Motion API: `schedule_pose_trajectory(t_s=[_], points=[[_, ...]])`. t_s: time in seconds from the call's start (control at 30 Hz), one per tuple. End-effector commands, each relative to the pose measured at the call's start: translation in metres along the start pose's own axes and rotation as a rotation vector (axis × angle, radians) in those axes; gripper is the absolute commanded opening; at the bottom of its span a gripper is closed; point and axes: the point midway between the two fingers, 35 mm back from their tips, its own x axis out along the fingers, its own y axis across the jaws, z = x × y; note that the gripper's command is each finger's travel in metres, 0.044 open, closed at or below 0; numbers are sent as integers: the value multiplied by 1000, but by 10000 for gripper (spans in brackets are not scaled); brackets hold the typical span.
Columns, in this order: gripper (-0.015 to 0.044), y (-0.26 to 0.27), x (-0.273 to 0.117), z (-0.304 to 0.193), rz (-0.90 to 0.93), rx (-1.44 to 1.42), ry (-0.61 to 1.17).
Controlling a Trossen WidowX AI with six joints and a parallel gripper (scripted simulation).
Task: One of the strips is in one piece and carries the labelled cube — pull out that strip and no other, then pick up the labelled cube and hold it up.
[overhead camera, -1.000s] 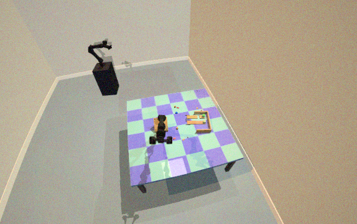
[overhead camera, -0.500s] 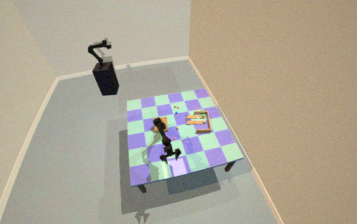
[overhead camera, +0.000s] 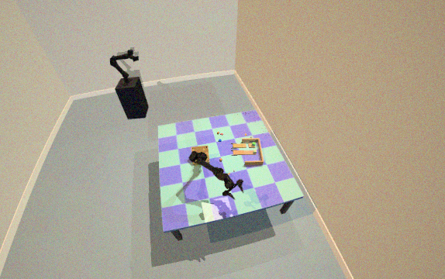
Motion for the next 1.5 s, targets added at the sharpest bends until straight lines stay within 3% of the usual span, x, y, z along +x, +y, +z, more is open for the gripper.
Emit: schedule_pose_trajectory(t_s=[0.0, 0.3, 0.67, 0.97, 1.2, 1.47], points=[[400, 40, -16, -63, 64, -6, 171], [400, 123, -85, -160, 231, -84, 459], [400, 196, -225, -243, 492, -314, 722], [400, 210, -365, -278, 766, -630, 805], [400, 184, -467, -290, 984, -923, 741], [400, 180, -475, -290, 1004, -952, 727]])
